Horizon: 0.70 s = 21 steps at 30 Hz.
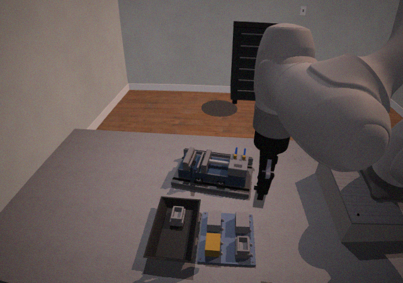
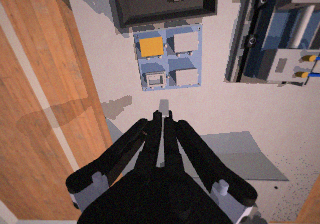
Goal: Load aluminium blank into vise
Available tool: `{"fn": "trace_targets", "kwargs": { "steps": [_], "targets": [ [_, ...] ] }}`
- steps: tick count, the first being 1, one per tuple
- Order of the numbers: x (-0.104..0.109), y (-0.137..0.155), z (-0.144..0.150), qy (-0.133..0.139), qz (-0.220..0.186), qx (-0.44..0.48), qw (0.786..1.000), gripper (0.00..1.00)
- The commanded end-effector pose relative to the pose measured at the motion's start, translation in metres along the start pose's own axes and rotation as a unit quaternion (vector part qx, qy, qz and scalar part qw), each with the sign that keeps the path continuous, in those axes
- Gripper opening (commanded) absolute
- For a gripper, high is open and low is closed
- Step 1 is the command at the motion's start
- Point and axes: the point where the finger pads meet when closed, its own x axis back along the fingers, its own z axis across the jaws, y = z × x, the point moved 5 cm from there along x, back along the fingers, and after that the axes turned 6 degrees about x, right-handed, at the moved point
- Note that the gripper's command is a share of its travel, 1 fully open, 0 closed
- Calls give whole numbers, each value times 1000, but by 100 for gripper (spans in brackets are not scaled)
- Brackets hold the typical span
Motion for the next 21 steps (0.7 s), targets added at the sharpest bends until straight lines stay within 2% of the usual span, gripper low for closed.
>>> {"fn": "trace_targets", "kwargs": {
  "steps": [1, 8, 10, 12, 21],
  "targets": [
    [0, -42, 0, 0, -1, -4, 1000, 0],
    [-2, -112, 0, 0, -1, -4, 1000, 0],
    [-2, -112, 0, 0, -1, -4, 1000, 0],
    [-4, -143, 1, 0, -1, -4, 1000, 0],
    [-6, -144, 1, 0, -1, -4, 1000, 0]
  ]
}}
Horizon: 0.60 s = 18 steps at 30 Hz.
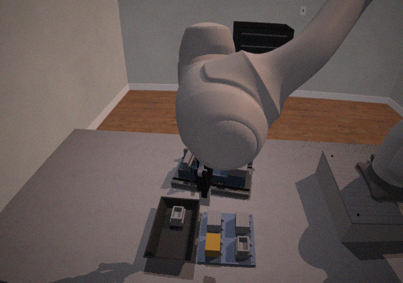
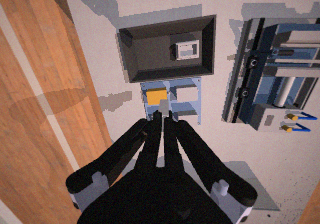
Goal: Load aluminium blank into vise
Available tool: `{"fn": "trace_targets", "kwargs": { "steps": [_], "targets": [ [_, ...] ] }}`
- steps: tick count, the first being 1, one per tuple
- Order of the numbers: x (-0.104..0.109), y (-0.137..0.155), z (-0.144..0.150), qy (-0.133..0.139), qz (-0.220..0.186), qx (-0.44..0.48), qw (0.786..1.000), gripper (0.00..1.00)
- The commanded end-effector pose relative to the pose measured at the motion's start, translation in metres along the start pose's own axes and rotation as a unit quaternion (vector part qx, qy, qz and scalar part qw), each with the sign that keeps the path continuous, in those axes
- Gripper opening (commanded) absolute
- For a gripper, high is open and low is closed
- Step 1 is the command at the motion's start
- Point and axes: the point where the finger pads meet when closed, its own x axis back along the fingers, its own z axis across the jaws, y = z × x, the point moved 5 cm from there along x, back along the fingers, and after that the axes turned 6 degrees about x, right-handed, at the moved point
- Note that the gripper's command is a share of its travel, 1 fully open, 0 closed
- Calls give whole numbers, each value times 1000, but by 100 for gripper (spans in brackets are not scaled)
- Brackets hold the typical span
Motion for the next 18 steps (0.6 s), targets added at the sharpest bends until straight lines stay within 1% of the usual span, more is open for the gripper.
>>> {"fn": "trace_targets", "kwargs": {
  "steps": [1, 9, 18],
  "targets": [
    [0, -4, 2, 1, -2, 1, 1000, 0],
    [-6, -4, 2, 1, -2, 1, 1000, 0],
    [-20, -4, 2, 1, -2, 1, 1000, 0]
  ]
}}
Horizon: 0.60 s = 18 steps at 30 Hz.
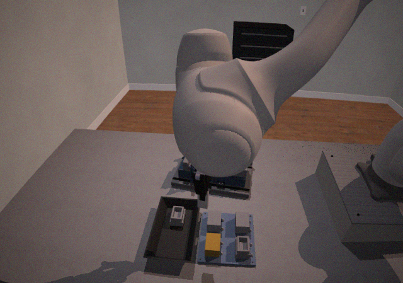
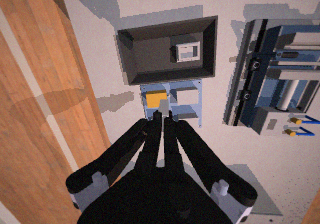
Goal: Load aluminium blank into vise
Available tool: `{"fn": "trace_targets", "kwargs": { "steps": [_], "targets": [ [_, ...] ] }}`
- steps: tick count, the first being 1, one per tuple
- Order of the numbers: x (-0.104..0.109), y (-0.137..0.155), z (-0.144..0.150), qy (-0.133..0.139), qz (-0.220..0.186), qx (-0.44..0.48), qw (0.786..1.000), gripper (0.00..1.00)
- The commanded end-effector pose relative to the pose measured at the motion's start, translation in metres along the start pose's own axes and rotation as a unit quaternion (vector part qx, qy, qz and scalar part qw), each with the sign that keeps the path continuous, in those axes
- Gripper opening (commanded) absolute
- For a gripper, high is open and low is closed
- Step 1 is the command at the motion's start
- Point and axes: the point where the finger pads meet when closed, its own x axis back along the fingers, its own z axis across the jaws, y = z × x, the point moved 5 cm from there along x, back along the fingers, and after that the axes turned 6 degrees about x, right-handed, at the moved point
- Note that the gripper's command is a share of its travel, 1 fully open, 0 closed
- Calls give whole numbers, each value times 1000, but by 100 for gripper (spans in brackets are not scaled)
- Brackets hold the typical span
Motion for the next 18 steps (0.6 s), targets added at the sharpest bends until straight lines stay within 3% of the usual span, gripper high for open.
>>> {"fn": "trace_targets", "kwargs": {
  "steps": [1, 18],
  "targets": [
    [-11, 1, 2, 0, -2, 1, 1000, 0],
    [-39, 0, 2, 0, -2, 1, 1000, 0]
  ]
}}
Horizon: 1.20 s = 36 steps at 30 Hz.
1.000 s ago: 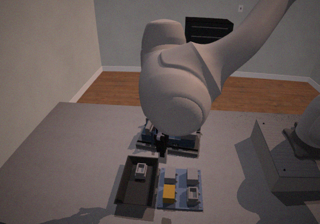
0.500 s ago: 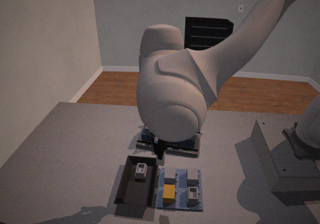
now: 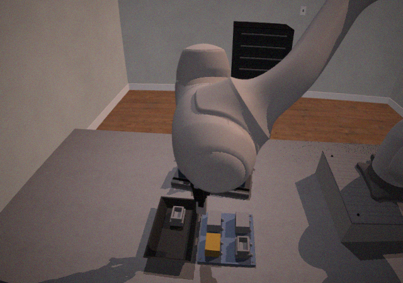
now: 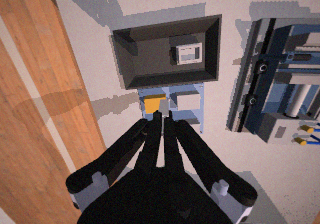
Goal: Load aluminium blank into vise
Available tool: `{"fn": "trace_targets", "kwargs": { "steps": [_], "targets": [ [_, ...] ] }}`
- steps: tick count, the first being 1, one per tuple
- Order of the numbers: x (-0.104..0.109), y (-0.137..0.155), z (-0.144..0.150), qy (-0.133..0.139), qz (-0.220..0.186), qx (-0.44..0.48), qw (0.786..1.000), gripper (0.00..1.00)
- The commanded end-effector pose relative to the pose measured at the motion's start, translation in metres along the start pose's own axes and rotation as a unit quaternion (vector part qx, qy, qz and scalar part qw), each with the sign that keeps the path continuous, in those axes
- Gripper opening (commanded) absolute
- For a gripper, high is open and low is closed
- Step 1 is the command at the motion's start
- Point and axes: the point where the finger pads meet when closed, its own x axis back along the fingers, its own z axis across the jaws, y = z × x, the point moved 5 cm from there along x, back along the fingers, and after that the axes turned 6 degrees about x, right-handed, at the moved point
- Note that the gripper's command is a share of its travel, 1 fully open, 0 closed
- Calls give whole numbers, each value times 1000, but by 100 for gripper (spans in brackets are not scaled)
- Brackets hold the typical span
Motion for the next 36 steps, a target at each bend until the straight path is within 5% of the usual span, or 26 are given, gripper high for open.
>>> {"fn": "trace_targets", "kwargs": {
  "steps": [1, 36],
  "targets": [
    [-12, 4, 0, 0, -4, 1, 1000, 0],
    [-23, 4, 0, 0, -4, 1, 1000, 0]
  ]
}}
